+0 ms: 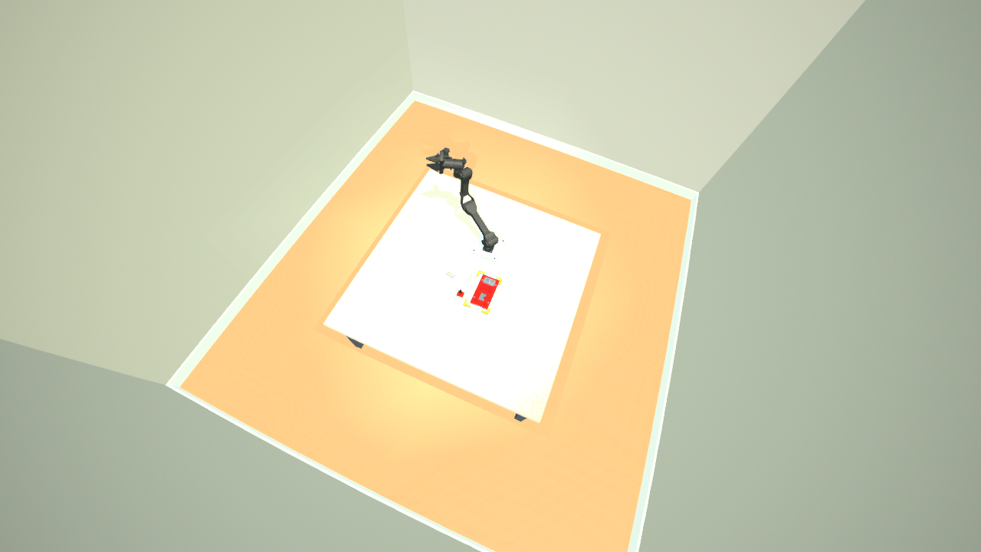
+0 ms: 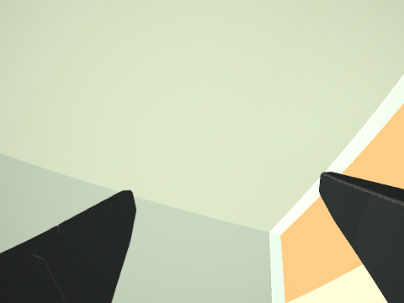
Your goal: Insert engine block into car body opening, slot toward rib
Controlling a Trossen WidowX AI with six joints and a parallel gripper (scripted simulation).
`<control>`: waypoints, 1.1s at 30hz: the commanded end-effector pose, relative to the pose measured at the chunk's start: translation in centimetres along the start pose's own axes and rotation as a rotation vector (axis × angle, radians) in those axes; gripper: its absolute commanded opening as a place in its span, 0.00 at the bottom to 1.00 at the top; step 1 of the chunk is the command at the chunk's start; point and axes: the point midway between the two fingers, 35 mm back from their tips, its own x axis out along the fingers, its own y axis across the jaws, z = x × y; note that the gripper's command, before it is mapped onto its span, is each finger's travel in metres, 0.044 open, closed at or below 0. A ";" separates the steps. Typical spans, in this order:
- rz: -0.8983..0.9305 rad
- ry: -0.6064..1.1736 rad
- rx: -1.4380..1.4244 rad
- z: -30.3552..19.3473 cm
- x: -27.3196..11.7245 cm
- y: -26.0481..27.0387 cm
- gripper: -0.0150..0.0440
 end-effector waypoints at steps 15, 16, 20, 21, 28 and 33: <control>0.080 -0.190 -0.071 2.1 -4.8 6.3 1.00; 0.091 -0.201 -0.069 2.2 -5.1 6.9 1.00; 0.136 -0.242 -0.060 2.4 -6.4 8.9 1.00; 0.148 -0.251 -0.059 2.4 -6.7 9.5 1.00; 0.237 -0.303 -0.094 1.2 -8.9 13.3 1.00; 0.291 -0.327 -0.085 0.8 -10.2 15.4 1.00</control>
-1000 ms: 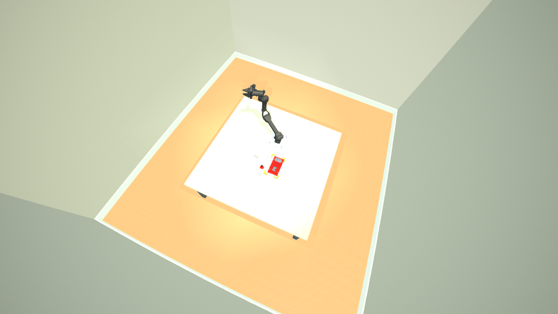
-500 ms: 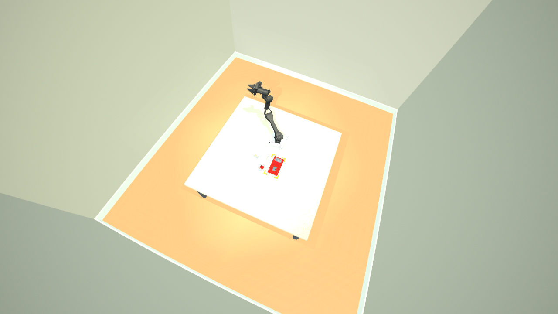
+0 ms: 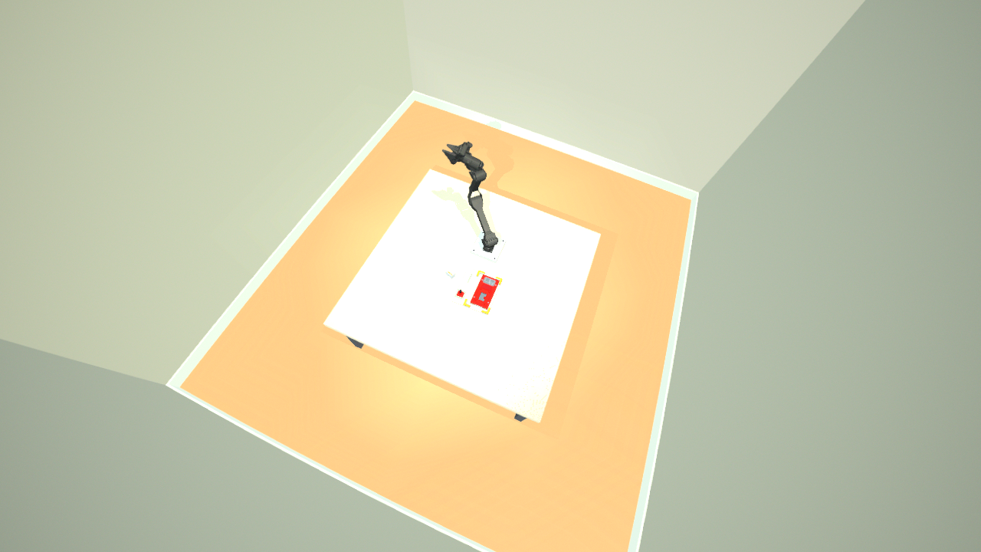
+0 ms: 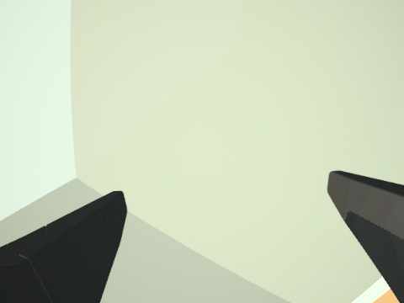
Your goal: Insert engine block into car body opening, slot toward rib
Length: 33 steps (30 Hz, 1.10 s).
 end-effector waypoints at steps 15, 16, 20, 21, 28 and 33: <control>0.236 -0.077 0.045 -0.9 -4.1 10.1 1.00; 0.249 -0.078 0.048 -1.1 -4.4 10.6 1.00; 0.303 -0.085 0.027 -2.2 -5.7 13.1 1.00; 0.317 -0.087 0.014 -2.6 -6.1 13.9 1.00; 0.393 -0.075 0.012 -4.5 -7.7 17.0 1.00; 0.450 -0.050 0.029 -6.1 -8.8 19.1 1.00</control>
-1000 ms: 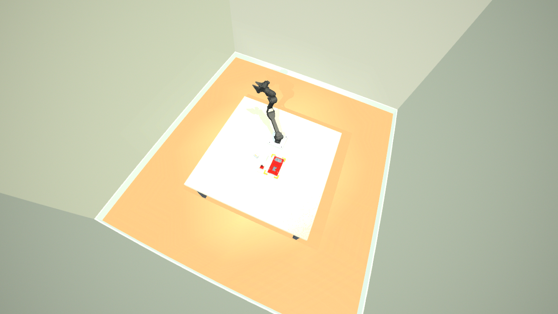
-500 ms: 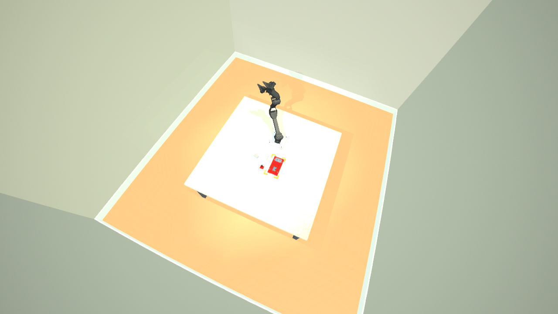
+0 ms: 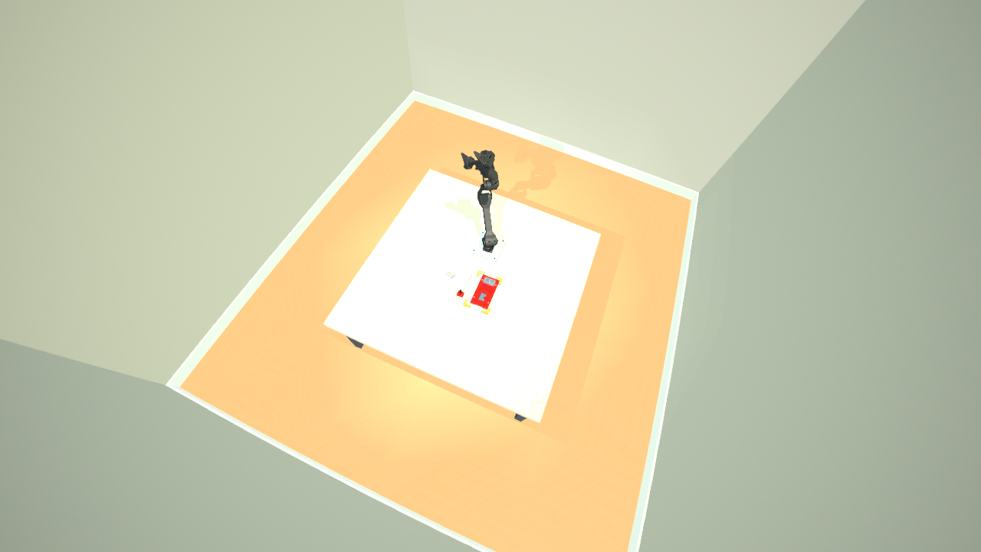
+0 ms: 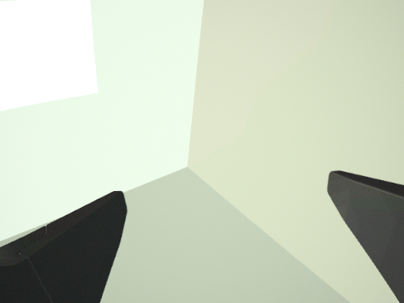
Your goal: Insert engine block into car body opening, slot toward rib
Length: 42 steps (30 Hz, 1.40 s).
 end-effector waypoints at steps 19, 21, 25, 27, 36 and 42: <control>0.210 0.175 0.104 -9.2 -1.6 9.0 1.00; 0.221 0.198 0.114 -10.2 -1.8 9.6 1.00; 0.241 0.248 0.136 -12.2 -2.2 10.6 1.00; 0.249 0.274 0.144 -13.3 -2.4 11.1 1.00; 0.265 0.402 0.184 -18.3 -3.4 12.5 1.00; 0.251 0.493 0.212 -21.8 -4.2 12.8 1.00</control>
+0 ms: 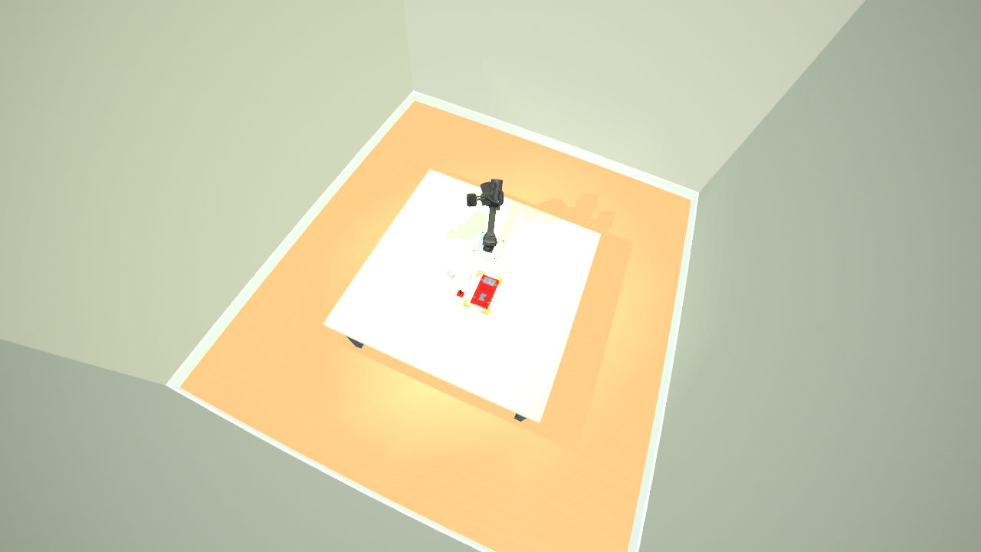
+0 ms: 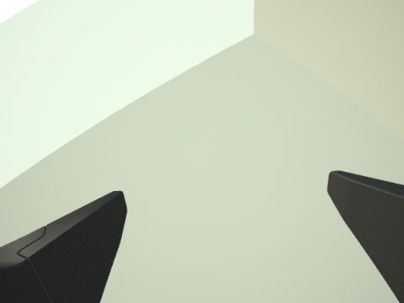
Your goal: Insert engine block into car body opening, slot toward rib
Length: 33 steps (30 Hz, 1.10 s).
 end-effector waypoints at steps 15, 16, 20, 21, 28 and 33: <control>-0.107 0.268 0.148 -10.7 1.5 -2.9 1.00; -0.118 0.281 0.157 -11.3 1.5 -3.1 1.00; -0.167 0.333 0.194 -13.5 1.6 -4.3 1.00; -0.180 0.346 0.204 -14.0 1.6 -4.6 1.00; -0.292 0.421 0.266 -17.6 1.5 -7.5 1.00; -0.386 0.464 0.310 -20.0 1.1 -9.9 1.00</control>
